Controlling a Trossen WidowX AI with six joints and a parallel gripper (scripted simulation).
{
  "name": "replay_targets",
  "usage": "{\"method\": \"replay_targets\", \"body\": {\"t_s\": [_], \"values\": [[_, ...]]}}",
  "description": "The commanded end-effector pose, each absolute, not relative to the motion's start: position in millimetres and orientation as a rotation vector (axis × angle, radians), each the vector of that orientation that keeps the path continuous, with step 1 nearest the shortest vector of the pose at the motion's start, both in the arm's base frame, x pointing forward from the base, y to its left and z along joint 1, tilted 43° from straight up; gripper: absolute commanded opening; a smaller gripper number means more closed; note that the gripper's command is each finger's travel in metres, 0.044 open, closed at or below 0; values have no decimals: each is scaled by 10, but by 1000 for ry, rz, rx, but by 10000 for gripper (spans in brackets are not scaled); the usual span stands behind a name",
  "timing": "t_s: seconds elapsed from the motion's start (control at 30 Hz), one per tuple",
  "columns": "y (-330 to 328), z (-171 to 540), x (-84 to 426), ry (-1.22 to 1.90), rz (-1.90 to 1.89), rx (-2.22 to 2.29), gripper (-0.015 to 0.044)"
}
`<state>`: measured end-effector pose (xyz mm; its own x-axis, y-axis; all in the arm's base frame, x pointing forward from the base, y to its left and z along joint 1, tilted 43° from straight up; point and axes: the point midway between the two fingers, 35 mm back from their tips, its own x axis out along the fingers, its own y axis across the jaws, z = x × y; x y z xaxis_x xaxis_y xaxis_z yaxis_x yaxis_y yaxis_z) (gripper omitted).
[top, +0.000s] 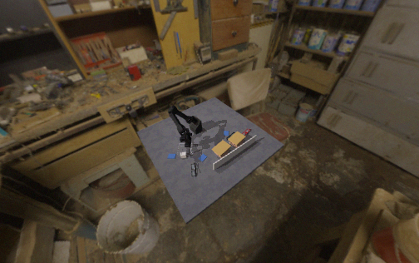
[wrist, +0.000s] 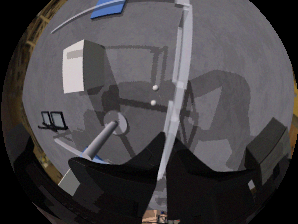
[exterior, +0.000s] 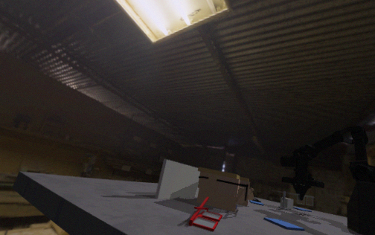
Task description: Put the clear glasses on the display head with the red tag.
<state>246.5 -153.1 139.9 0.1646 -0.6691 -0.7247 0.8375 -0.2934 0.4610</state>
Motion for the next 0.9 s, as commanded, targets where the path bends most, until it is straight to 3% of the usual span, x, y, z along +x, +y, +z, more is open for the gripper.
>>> {"method": "replay_targets", "body": {"t_s": [0.0, 0.87], "values": [[-1531, 1405, 2464, 198, -1491, 1134, 0], [-1134, 1683, 2457, 204, -1492, 1138, 0]]}}
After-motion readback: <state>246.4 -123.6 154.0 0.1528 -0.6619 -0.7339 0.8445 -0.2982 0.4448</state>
